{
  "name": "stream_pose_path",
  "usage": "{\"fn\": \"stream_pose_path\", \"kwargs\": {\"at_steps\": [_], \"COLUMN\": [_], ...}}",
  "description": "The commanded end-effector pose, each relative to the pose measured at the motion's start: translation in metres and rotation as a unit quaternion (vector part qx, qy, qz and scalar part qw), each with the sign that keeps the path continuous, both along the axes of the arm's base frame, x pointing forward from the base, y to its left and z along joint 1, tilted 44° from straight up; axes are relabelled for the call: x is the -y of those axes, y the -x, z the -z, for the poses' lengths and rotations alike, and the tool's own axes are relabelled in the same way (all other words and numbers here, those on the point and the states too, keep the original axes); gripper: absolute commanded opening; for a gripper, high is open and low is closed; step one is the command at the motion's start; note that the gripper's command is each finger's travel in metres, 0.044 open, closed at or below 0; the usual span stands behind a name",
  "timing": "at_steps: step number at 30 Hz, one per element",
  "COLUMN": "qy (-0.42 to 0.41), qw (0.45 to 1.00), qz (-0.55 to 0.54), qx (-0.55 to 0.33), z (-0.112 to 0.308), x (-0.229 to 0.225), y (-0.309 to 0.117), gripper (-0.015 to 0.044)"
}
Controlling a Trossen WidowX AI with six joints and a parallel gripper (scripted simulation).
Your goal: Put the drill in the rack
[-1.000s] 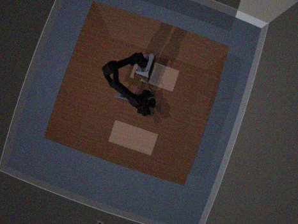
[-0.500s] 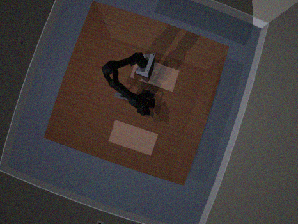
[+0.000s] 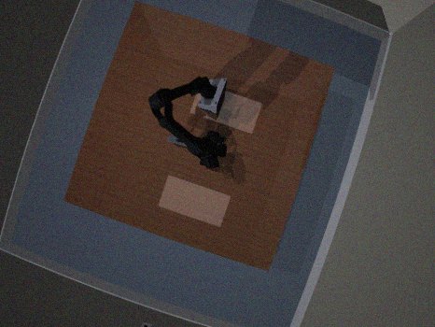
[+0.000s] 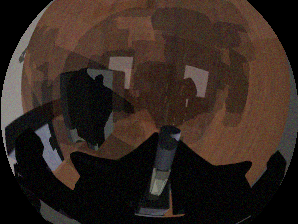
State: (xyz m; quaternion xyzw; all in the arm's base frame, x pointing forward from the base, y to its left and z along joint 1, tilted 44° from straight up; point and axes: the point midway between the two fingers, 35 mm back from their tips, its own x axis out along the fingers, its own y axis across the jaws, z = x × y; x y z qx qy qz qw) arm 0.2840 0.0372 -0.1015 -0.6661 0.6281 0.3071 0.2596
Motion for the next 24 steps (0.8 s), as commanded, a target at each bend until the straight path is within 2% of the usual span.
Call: {"fn": "stream_pose_path", "kwargs": {"at_steps": [1,24], "qy": [0.0,0.003], "qw": [1.0,1.0], "qz": [0.0,-0.001], "qx": [0.0,-0.001], "z": [0.0,-0.0028], "x": [-0.0001,-0.0026], "y": [-0.0001,0.0024], "gripper": [0.0,0.0]}}
